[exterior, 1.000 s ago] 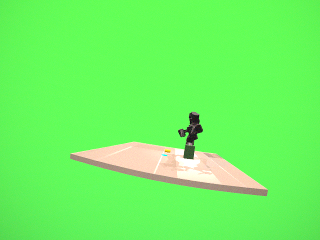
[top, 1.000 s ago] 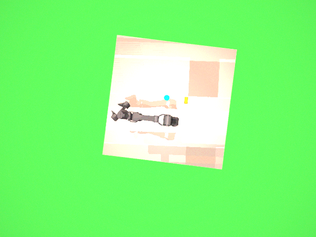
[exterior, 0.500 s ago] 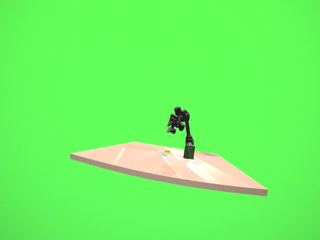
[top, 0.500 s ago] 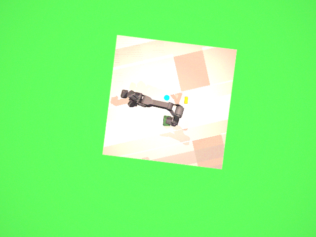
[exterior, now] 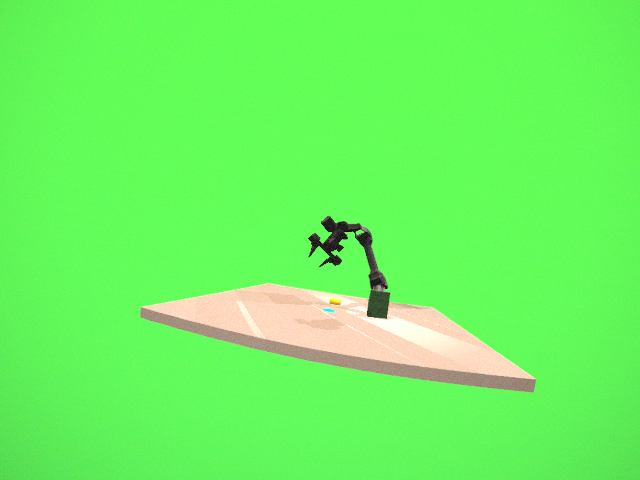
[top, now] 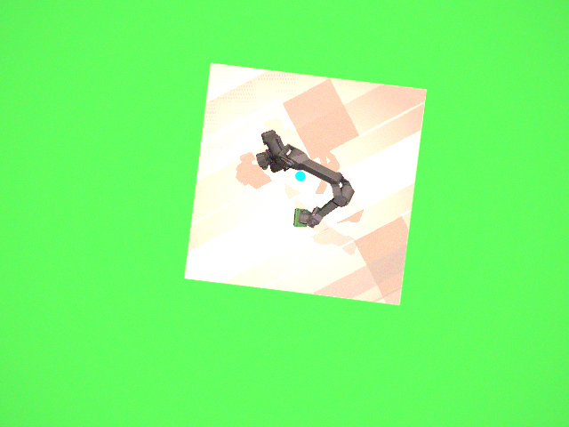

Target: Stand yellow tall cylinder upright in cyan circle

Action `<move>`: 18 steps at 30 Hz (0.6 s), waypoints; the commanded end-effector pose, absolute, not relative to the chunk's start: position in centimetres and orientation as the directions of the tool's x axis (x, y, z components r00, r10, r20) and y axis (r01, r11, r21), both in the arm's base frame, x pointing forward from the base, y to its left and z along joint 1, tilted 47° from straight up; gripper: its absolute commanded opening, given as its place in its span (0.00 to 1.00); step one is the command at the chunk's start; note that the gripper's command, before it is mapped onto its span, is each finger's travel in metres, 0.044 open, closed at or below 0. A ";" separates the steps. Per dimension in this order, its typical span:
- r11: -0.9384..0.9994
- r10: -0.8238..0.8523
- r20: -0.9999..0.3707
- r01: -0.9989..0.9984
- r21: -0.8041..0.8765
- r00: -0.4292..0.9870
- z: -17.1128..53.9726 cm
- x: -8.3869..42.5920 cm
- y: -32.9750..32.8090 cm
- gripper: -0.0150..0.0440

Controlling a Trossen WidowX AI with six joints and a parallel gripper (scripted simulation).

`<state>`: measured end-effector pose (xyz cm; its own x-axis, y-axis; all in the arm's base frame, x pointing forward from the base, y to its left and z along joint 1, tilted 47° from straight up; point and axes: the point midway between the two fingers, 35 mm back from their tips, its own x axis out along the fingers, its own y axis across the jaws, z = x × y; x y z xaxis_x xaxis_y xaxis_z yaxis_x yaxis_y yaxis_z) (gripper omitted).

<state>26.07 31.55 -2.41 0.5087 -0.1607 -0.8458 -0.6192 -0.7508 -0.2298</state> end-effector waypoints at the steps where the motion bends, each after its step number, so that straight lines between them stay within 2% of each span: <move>1: -0.585 -0.239 -0.831 -0.757 -0.289 0.502 0.0 28.2 27.9 0.78; 9: -0.152 -0.392 -0.800 -0.890 -0.430 0.453 5.0 31.2 19.6 0.78; 18: 0.321 -0.546 -0.759 -0.749 -0.580 0.355 10.3 31.6 9.9 0.78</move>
<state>31.88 12.90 8.73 0.3872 -0.4995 -0.7750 -0.8215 0.1947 -0.5359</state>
